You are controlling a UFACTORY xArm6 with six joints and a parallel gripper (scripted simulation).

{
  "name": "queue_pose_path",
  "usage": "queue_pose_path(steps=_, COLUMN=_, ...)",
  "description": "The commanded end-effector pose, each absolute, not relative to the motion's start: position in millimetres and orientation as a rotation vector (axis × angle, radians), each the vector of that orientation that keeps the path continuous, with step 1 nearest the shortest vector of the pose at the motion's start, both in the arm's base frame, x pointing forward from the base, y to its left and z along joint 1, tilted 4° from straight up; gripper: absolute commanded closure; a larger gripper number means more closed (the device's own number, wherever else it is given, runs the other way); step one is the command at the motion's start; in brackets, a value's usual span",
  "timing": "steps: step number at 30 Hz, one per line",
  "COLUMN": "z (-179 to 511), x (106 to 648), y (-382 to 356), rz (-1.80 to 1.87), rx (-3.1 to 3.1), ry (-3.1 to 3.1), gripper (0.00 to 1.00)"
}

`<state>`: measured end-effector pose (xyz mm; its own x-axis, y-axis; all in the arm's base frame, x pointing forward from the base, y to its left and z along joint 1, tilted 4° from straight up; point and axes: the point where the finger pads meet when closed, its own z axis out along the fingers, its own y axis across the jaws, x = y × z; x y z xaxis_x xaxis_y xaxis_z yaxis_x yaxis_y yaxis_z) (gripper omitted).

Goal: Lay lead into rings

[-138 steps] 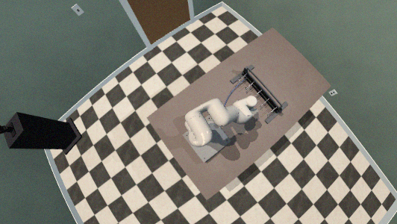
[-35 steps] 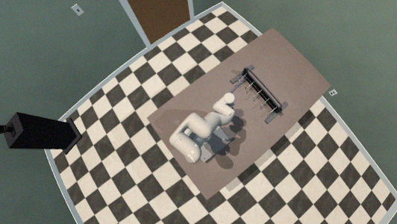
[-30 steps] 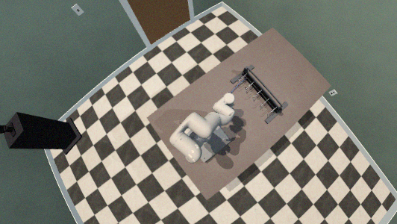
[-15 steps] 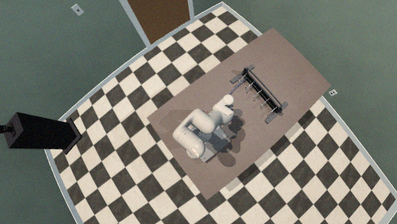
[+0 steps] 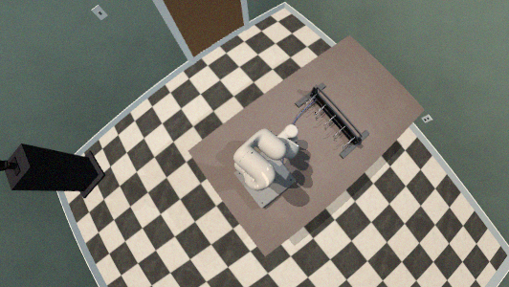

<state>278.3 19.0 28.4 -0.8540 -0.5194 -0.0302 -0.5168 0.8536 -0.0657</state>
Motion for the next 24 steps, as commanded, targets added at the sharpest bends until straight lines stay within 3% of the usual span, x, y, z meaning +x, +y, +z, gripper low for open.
queue_pose_path(steps=1, z=9, x=283, y=18, rz=-0.089, rx=-0.832, ry=2.977, gripper=0.67)
queue_pose_path(steps=24, z=-22, x=285, y=17, rz=-0.089, rx=-0.832, ry=2.977, gripper=0.67)
